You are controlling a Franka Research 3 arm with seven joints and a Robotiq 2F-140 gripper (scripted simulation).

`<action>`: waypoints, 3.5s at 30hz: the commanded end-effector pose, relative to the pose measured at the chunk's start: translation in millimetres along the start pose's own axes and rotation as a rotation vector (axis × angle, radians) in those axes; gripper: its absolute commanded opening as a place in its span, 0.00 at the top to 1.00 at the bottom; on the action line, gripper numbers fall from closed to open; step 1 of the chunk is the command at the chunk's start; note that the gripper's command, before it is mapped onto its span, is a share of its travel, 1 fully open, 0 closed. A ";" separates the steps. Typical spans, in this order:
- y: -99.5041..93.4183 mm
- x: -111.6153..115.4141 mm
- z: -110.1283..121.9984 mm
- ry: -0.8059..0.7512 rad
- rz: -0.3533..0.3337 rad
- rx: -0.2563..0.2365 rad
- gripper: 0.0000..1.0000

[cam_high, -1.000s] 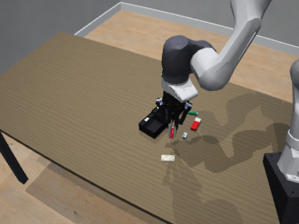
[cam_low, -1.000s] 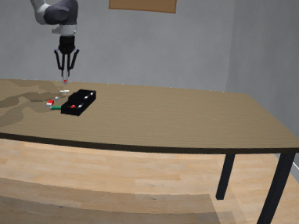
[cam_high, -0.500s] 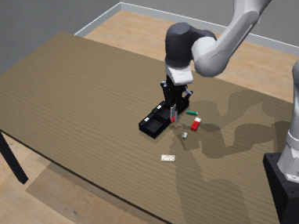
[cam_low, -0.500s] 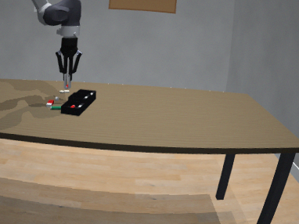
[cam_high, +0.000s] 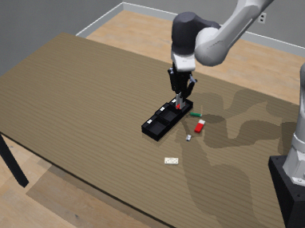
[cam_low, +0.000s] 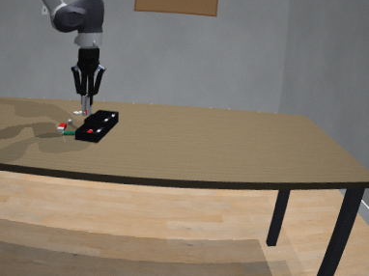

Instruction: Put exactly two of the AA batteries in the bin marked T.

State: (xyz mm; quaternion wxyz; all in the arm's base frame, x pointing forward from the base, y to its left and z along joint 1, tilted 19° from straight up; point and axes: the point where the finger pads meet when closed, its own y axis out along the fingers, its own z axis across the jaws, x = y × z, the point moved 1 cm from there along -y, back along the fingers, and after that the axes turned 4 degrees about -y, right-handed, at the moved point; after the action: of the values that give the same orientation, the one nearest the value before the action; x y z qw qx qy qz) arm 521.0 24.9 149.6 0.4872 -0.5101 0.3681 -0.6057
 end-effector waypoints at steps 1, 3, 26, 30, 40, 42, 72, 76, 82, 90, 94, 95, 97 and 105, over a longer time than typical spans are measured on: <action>0.6 8.4 3.4 -0.048 0.003 -0.009 0.95; 0.7 18.9 9.1 -0.048 0.003 -0.009 0.95; 0.9 44.1 21.5 -0.048 0.003 -0.009 0.95; 0.9 43.2 21.1 -0.048 0.003 -0.009 0.95; 0.9 42.4 20.7 -0.048 0.003 -0.009 0.95; 0.9 42.3 20.7 -0.048 0.003 -0.009 0.95; 37.7 42.7 23.1 -0.048 0.003 -0.009 0.95; 37.7 43.2 24.1 -0.048 0.003 -0.009 0.95; 37.7 43.9 24.2 -0.048 0.003 -0.009 0.95; 37.7 44.1 24.1 -0.048 0.003 -0.009 0.83; 37.7 44.1 24.1 -0.048 0.003 -0.009 0.83; 37.7 44.1 24.1 -0.048 0.003 -0.009 0.83; 37.7 44.1 24.1 -0.048 0.003 -0.009 0.83; 36.4 44.1 24.1 -0.048 0.003 -0.009 0.83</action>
State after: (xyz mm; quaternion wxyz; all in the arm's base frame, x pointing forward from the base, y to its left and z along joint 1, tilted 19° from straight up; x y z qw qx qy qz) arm 551.3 -25.0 130.5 0.4938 -0.5268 0.3599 -0.5909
